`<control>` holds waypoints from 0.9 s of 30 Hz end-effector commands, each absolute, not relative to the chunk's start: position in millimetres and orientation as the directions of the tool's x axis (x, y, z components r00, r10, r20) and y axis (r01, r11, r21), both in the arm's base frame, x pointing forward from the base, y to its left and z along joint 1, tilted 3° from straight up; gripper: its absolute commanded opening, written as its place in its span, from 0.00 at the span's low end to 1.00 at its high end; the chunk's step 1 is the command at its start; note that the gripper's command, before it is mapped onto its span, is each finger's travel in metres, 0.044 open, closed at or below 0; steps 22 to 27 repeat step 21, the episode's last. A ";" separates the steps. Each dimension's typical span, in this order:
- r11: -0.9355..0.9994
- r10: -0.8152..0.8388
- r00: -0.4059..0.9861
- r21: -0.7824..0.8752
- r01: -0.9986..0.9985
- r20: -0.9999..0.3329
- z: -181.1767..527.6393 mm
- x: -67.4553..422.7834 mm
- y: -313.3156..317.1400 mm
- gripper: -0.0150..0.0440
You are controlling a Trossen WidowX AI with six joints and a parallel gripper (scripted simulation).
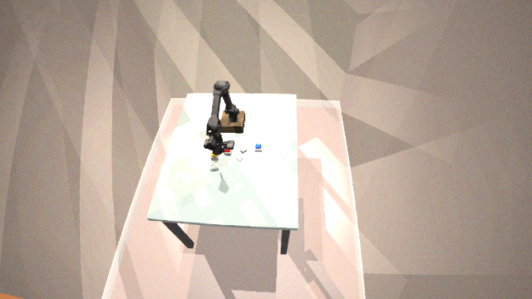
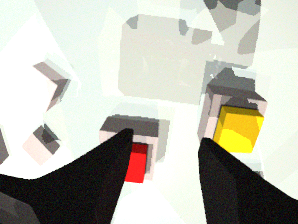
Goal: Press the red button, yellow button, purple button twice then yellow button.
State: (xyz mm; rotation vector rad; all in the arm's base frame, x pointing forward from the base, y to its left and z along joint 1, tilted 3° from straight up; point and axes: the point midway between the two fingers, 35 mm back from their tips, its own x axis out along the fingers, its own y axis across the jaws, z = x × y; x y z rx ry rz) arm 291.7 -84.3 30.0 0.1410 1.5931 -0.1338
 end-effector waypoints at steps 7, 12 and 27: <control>0.987 0.019 -0.013 0.016 0.160 -1.000 62.6 308.5 55.6 0.93; 0.988 0.017 -0.021 0.014 0.153 -1.000 77.5 289.8 129.4 0.93; 0.989 0.016 -0.025 0.012 0.149 -1.000 84.9 273.9 163.3 0.93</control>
